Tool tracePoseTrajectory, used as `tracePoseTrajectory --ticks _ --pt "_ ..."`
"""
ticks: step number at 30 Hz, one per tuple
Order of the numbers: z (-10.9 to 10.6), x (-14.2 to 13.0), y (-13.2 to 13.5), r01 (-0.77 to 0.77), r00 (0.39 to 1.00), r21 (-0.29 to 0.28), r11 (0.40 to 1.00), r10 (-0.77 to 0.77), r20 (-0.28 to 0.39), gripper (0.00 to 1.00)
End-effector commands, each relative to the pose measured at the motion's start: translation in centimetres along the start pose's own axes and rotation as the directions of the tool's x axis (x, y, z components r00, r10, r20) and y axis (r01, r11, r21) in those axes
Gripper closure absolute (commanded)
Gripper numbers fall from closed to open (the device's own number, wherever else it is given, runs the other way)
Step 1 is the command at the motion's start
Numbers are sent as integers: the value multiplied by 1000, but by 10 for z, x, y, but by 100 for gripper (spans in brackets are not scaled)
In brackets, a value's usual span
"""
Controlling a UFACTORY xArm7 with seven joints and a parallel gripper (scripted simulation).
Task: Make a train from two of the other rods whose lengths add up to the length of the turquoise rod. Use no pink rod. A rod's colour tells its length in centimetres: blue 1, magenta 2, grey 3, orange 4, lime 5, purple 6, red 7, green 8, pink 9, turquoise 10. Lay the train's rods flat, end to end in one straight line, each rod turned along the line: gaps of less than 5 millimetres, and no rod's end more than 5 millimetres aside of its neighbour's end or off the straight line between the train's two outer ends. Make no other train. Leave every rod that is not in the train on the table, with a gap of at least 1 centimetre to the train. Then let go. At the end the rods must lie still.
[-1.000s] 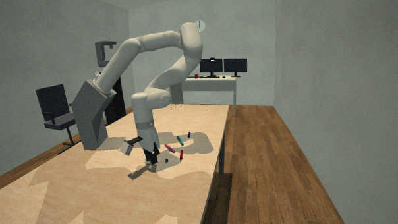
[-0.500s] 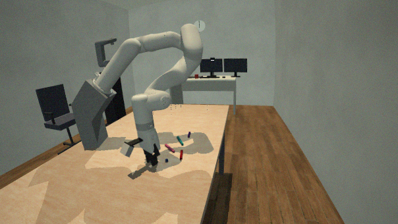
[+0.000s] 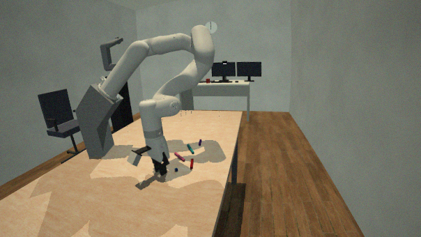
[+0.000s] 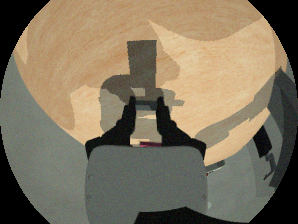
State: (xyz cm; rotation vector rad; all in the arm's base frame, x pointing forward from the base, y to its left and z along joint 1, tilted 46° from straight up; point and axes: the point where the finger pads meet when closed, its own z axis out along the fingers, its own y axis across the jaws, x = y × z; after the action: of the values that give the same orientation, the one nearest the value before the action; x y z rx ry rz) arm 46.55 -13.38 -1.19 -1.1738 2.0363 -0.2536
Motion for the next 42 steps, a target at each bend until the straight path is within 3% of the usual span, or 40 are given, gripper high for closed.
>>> tracePoseTrajectory --ticks 1,16,29,42 --pt "-1 1 -1 -1 1000 2 1000 1 -2 73" --pt "-1 1 -1 -1 1000 2 1000 1 -2 73" --pt "-1 1 -1 -1 1000 2 1000 1 -2 53" --pt "-2 1 -1 -1 1000 2 1000 1 -2 53"
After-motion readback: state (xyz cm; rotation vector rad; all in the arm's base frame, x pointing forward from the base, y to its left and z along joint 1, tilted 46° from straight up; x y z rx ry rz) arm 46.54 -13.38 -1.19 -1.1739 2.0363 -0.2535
